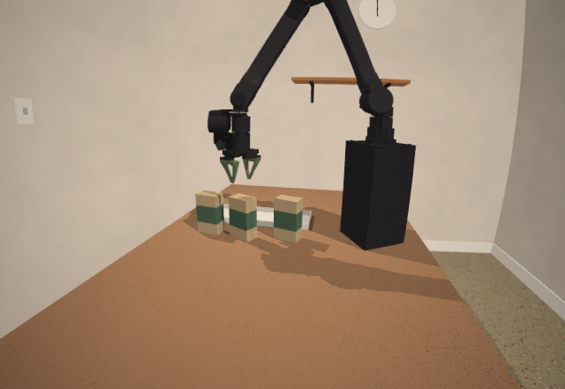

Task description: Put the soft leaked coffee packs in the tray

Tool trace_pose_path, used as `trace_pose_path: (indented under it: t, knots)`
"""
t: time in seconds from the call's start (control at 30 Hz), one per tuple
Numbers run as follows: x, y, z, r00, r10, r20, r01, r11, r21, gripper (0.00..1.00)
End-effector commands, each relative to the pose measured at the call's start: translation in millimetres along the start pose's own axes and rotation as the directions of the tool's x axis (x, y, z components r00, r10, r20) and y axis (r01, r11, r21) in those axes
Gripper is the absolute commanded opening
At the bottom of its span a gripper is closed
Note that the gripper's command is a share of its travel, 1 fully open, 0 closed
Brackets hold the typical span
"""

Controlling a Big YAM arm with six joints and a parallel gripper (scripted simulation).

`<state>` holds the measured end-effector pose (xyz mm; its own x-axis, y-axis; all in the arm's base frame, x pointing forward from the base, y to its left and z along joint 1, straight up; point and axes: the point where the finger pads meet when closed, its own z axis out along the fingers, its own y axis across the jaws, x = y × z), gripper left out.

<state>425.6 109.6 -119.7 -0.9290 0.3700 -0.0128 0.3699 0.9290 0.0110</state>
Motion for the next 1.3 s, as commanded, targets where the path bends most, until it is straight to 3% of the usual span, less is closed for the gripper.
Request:
trace_pose_path:
  t: [0.0,0.13,0.3,1.27]
  knots:
    - [-3.1,3.3,13.1,1.000,0.017,0.001,-0.017,1.000,-0.001,0.78]
    - [-11.5,9.8,28.8,1.000,0.017,0.016,-0.017,1.000,-0.012,0.78]
    - [-1.4,2.4,42.8,1.000,0.017,-0.001,-0.017,1.000,0.001,0.78]
    - [-2.9,3.6,42.8,1.000,0.017,-0.002,-0.017,1.000,0.001,0.78]
